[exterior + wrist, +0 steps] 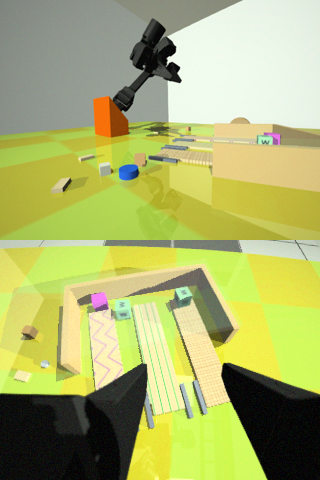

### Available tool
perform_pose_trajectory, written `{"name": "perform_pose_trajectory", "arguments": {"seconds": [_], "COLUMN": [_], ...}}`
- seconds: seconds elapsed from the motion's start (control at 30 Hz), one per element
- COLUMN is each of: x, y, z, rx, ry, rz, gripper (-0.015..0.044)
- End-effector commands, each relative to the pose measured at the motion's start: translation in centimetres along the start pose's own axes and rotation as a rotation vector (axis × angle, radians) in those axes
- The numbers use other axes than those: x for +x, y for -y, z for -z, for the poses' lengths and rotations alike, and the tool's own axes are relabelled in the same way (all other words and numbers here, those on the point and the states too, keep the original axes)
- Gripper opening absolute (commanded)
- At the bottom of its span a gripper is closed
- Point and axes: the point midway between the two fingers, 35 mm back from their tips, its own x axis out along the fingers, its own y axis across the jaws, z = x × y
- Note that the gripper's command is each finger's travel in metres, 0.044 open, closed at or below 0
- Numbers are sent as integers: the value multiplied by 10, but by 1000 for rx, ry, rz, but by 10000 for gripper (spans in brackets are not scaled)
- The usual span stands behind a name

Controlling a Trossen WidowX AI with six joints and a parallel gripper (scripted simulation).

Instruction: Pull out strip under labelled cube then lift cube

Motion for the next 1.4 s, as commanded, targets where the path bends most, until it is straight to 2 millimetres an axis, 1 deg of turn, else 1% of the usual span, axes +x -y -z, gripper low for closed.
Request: {"name": "perform_pose_trajectory", "arguments": {"seconds": [0.0,0.17,0.4,0.63,0.73,1.03,1.37], "x": [26,54,88,110,112,113,125], "y": [20,41,63,76,79,79,79], "z": [-6,-4,13,38,40,41,52], "rx": [-35,-82,-153,-214,-219,-219,-220], "ry": [-134,-311,-569,-804,-825,-825,-825], "rz": [26,29,-18,-120,-132,-132,-131], "gripper": [137,6,0,0,0,0,0]}}
